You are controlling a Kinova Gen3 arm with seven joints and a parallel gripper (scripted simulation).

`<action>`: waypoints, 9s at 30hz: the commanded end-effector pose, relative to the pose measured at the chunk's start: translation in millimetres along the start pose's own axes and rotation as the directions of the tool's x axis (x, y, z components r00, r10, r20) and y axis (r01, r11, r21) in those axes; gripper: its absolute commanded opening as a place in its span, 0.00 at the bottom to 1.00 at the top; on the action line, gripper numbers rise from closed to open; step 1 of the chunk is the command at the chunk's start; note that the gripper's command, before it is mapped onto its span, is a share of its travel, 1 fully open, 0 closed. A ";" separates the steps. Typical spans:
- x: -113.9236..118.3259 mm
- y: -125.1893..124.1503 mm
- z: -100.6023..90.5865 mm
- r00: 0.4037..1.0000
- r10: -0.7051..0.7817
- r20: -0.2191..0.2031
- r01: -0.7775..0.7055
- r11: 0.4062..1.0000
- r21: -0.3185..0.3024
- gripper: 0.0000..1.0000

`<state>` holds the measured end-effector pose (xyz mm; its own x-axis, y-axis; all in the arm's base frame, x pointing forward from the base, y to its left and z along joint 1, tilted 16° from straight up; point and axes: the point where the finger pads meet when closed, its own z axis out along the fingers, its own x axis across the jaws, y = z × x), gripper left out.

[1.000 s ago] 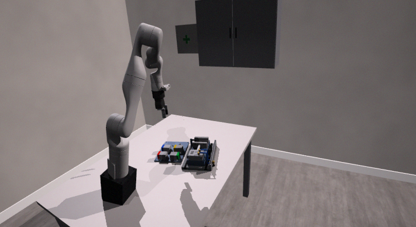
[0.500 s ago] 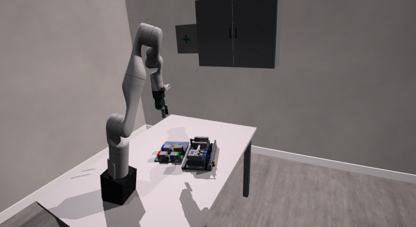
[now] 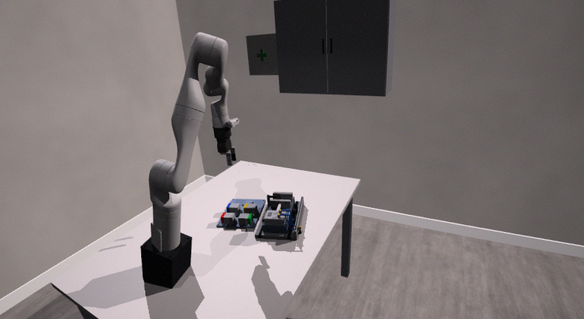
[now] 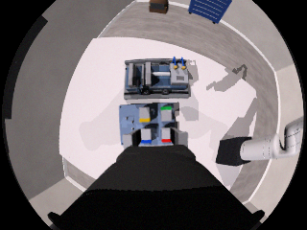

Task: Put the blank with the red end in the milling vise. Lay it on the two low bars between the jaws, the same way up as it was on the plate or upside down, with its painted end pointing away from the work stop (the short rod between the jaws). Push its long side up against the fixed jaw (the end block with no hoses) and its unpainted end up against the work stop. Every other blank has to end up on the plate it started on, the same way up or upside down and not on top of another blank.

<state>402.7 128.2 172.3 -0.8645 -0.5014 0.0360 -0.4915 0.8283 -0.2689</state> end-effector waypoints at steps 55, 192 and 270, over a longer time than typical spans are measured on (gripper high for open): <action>7.9 8.4 34.0 1.000 0.000 0.002 0.000 1.000 0.000 1.00; 44.9 44.9 187.0 1.000 -0.001 0.001 0.001 1.000 0.000 1.00; 46.6 46.3 263.6 1.000 -0.001 0.001 0.001 1.000 0.000 1.00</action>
<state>366.2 76.6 -93.6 -0.8633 -0.5032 0.0387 -0.4939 0.8267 -0.2695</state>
